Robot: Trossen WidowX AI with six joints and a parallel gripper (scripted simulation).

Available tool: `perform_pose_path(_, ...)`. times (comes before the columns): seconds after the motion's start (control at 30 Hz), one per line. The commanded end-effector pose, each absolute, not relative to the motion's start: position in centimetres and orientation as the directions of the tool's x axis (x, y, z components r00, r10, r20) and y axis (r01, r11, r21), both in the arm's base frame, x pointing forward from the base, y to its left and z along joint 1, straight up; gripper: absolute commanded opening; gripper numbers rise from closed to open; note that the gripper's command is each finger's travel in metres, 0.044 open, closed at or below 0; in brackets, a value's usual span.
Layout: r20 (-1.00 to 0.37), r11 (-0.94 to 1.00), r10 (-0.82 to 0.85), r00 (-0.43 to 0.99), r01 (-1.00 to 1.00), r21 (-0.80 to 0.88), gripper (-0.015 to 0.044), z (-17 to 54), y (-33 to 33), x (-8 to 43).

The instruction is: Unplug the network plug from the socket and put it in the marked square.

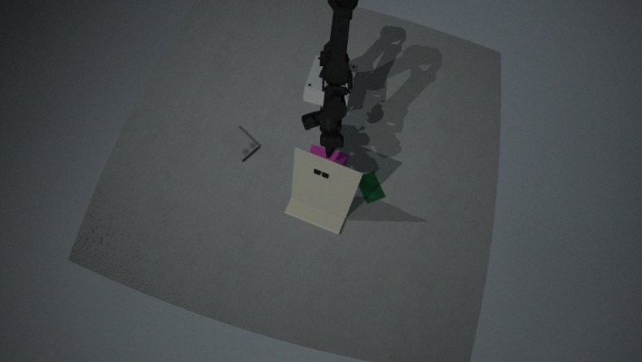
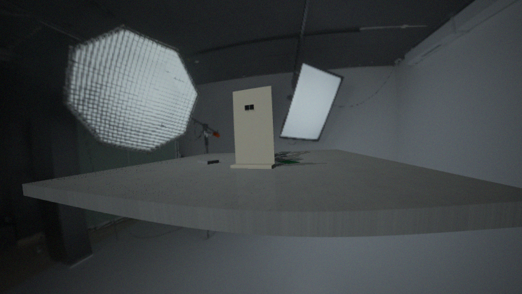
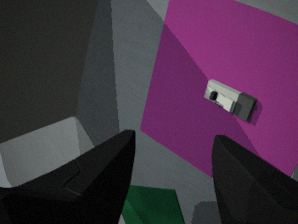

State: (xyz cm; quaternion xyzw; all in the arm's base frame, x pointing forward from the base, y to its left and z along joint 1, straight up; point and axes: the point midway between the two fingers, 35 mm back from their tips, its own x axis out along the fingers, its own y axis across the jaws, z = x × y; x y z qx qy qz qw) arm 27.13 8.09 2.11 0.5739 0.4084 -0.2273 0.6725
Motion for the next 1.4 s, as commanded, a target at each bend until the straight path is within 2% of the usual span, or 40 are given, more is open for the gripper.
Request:
perform_pose_path(0.0,-0.807,0.234,0.165,0.567,0.773,0.59,0.0156,2.8,8.2,27.3)
perform_pose_path(1.37,-0.81,0.238,0.164,0.563,0.774,0.586,0.0156,7.3,7.9,26.3)
